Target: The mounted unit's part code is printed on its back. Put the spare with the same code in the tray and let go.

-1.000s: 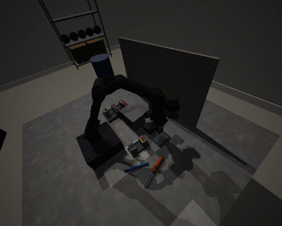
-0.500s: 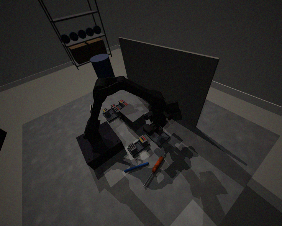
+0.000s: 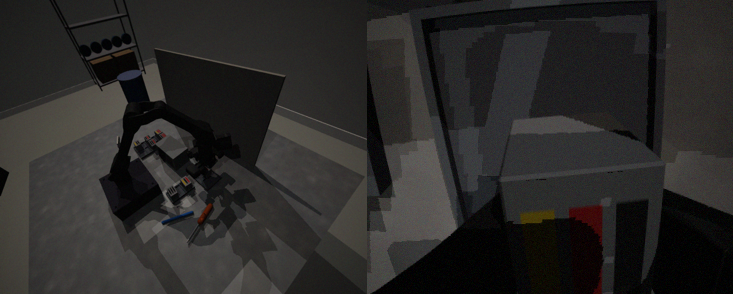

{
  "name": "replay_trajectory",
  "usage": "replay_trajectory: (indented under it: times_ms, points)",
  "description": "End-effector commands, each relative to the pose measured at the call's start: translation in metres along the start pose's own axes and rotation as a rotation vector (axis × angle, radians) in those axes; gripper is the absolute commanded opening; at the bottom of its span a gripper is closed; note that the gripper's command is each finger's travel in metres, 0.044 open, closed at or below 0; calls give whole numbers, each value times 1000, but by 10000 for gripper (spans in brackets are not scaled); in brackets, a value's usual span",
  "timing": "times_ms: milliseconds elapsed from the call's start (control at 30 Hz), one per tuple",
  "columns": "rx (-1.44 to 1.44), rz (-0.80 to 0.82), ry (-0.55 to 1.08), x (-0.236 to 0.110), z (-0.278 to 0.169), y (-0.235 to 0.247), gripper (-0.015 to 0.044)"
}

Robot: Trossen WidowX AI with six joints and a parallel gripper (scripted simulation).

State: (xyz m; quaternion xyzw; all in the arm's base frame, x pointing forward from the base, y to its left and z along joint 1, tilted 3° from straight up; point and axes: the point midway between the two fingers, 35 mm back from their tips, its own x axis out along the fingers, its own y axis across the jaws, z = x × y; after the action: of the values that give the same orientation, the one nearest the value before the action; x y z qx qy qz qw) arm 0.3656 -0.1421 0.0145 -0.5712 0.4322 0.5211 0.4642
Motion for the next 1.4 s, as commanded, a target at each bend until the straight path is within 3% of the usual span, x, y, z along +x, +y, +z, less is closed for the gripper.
replay_trajectory:
  times_ms: [0, 433, 1000, 1200, 1367]
  points:
    - [3, -3, -4, 4, 1, 0, 0]
    - [3, -3, -4, 16, 3, 2, 0]
    - [0, 0, 0, 11, 1, 2, 440]
    - [3, -3, -3, -82, 1, 1, 440]
    - [3, -3, -3, -93, 2, 2, 440]
